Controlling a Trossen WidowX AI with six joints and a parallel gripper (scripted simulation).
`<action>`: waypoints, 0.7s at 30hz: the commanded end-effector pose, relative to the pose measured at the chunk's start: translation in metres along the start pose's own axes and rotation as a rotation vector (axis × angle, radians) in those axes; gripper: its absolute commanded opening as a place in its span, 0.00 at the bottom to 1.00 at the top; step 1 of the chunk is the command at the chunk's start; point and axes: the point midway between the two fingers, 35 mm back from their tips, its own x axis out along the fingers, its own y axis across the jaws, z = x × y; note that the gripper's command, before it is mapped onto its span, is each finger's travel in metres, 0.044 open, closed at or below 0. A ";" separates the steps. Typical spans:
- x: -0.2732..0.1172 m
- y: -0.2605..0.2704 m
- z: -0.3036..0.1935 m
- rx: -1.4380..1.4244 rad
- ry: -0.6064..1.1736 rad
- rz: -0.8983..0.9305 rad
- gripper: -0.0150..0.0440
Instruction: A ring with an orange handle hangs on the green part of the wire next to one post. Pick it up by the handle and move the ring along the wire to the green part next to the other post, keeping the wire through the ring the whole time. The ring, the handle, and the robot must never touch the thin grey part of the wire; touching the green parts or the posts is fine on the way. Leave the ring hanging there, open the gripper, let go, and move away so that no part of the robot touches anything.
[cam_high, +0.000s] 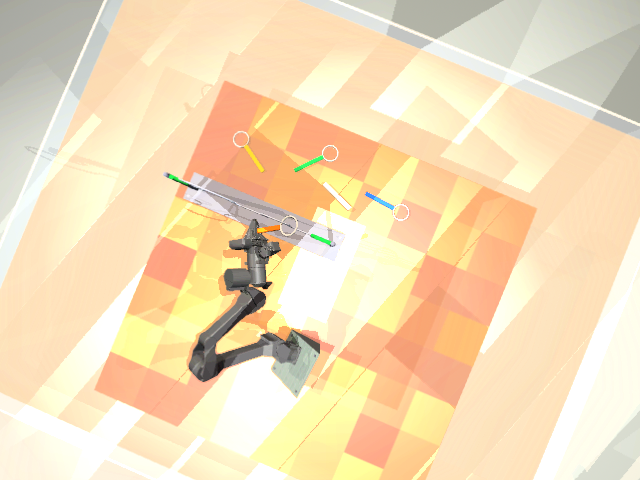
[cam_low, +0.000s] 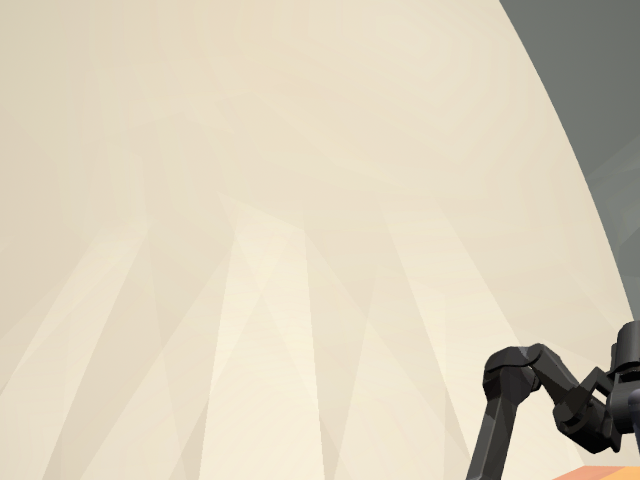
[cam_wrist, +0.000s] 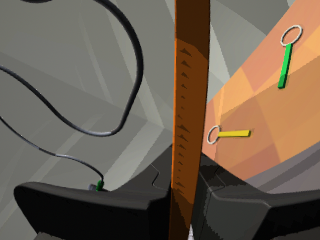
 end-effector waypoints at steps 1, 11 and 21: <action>0.000 -0.019 0.002 -0.094 -0.013 -0.052 0.00; -0.008 -0.054 0.009 -0.302 0.013 -0.153 0.00; -0.019 -0.085 0.023 -0.502 0.040 -0.249 0.00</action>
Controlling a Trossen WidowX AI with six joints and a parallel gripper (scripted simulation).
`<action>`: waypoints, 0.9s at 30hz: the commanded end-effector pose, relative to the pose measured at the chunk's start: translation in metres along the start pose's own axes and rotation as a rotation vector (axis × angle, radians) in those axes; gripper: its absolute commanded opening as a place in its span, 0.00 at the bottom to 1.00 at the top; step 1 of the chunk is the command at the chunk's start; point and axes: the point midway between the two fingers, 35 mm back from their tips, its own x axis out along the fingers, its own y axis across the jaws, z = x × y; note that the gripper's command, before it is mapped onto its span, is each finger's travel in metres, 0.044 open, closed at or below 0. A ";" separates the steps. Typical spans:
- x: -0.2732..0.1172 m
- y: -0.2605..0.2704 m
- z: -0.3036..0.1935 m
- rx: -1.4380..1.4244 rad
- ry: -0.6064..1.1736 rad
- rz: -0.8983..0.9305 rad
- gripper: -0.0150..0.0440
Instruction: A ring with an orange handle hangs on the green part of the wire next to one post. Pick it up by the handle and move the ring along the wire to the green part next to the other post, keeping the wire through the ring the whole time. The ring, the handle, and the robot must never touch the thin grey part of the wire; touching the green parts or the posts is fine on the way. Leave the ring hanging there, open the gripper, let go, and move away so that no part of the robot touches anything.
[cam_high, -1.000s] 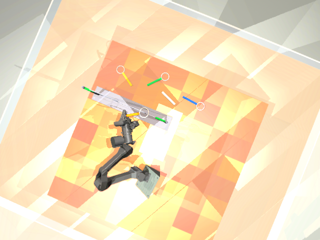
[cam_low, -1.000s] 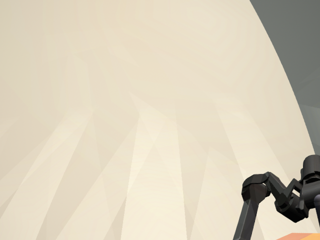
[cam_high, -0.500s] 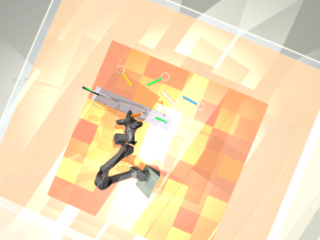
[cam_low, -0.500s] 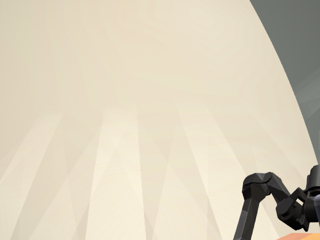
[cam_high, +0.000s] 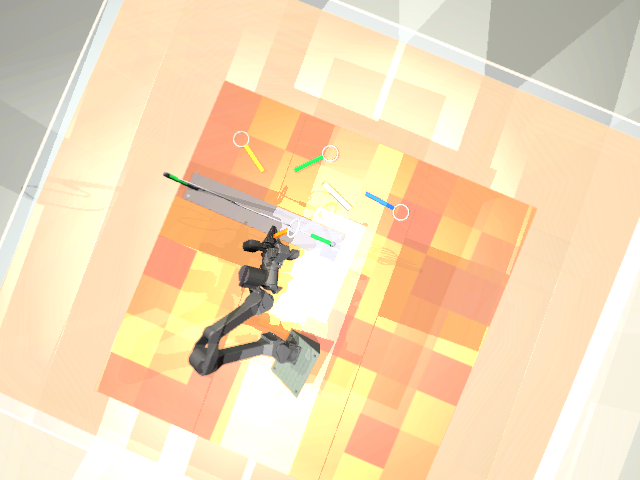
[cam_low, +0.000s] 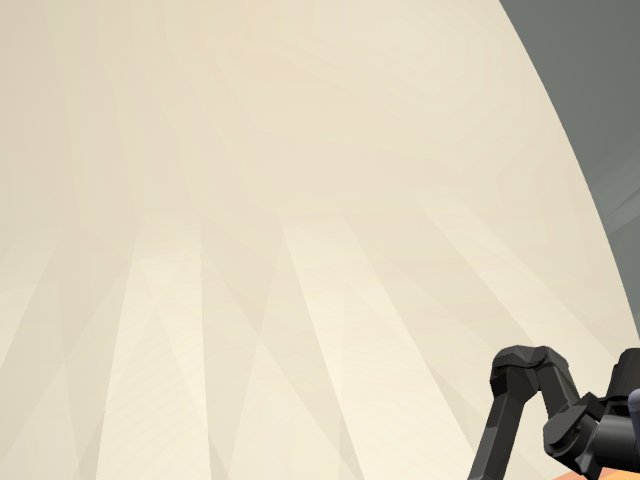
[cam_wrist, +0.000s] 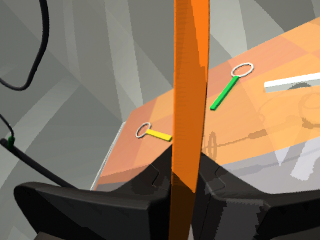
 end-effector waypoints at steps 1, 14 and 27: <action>-0.002 -0.017 0.000 -0.085 0.014 -0.045 0.00; -0.012 -0.060 0.009 -0.324 0.046 -0.155 0.00; -0.022 -0.088 0.023 -0.466 0.065 -0.220 0.00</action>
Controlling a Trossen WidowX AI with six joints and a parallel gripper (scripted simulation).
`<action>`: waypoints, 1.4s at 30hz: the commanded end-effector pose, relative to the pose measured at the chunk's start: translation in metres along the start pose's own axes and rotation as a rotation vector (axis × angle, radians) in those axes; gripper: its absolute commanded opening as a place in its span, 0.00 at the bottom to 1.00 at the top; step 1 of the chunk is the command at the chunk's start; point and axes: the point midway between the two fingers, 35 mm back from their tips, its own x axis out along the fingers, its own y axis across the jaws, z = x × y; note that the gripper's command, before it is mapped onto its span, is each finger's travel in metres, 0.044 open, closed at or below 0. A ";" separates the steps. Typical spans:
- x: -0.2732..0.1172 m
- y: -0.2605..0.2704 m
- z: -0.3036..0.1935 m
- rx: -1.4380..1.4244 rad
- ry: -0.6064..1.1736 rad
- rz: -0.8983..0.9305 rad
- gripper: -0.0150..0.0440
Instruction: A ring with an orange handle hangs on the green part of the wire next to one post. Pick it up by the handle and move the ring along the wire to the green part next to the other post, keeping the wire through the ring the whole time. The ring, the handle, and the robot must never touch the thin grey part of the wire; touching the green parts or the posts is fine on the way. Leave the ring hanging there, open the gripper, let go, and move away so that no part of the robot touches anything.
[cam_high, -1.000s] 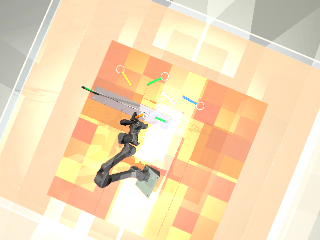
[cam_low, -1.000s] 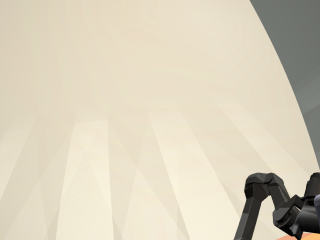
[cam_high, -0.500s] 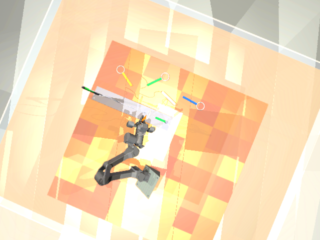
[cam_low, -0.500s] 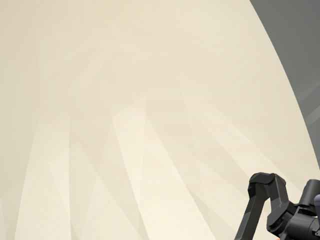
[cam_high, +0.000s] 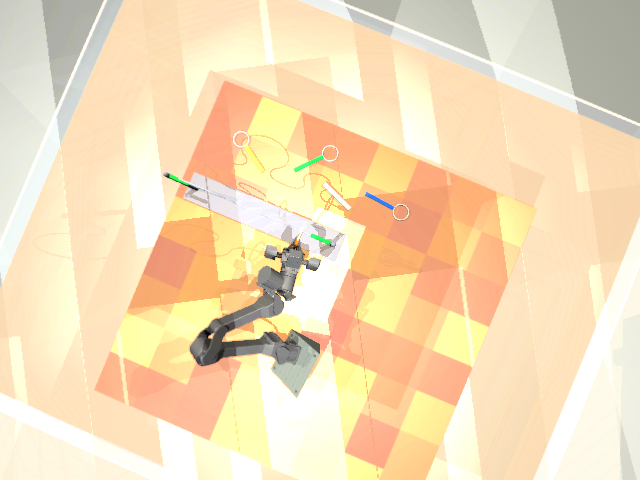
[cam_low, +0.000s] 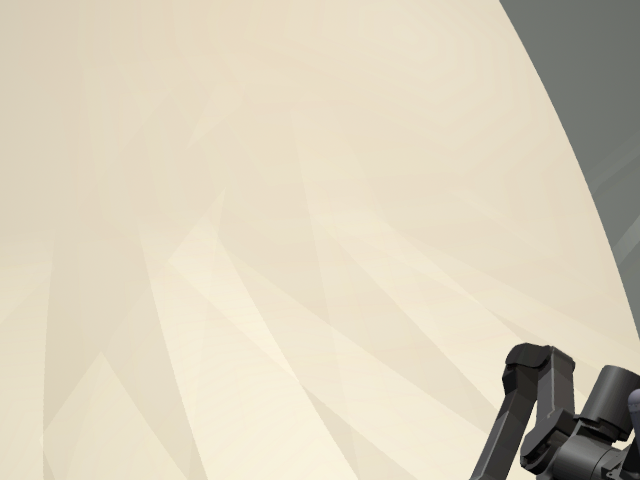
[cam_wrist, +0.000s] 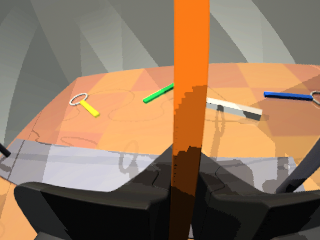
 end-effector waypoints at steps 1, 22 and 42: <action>-0.001 -0.010 -0.001 -0.035 0.010 -0.018 0.00; -0.005 -0.036 0.001 -0.073 0.014 -0.036 0.00; -0.009 -0.056 0.002 -0.074 0.013 -0.036 0.00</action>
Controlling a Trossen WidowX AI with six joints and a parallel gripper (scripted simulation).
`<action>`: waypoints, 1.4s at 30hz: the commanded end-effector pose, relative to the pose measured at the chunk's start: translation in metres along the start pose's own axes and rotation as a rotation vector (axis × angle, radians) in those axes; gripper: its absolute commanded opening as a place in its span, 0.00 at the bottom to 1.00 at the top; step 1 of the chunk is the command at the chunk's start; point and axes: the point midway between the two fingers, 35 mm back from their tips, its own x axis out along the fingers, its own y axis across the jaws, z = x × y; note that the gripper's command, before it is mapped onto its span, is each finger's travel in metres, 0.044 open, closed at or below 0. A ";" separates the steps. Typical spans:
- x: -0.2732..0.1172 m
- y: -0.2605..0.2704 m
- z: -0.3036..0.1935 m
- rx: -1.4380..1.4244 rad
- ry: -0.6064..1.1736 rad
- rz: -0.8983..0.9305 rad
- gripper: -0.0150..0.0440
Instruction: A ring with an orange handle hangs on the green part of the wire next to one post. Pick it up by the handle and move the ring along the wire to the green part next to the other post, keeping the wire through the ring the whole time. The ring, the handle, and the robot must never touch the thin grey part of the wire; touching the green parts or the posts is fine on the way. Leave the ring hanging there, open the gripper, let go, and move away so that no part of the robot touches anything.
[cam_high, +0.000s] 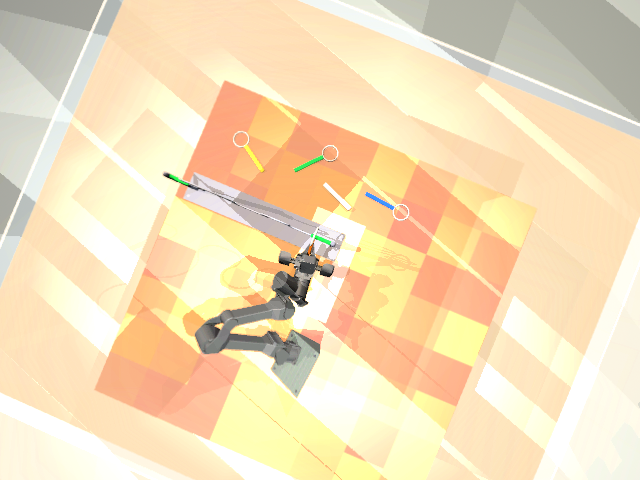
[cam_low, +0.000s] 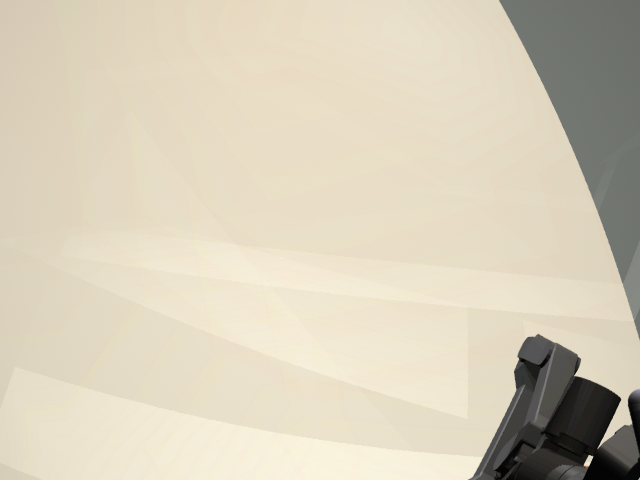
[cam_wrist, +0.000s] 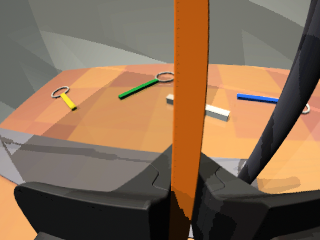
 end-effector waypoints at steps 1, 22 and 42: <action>0.000 -0.005 -0.001 -0.004 0.001 0.000 0.00; 0.008 -0.008 -0.020 -0.004 0.001 0.001 0.00; 0.008 -0.008 -0.020 -0.009 0.002 0.002 0.13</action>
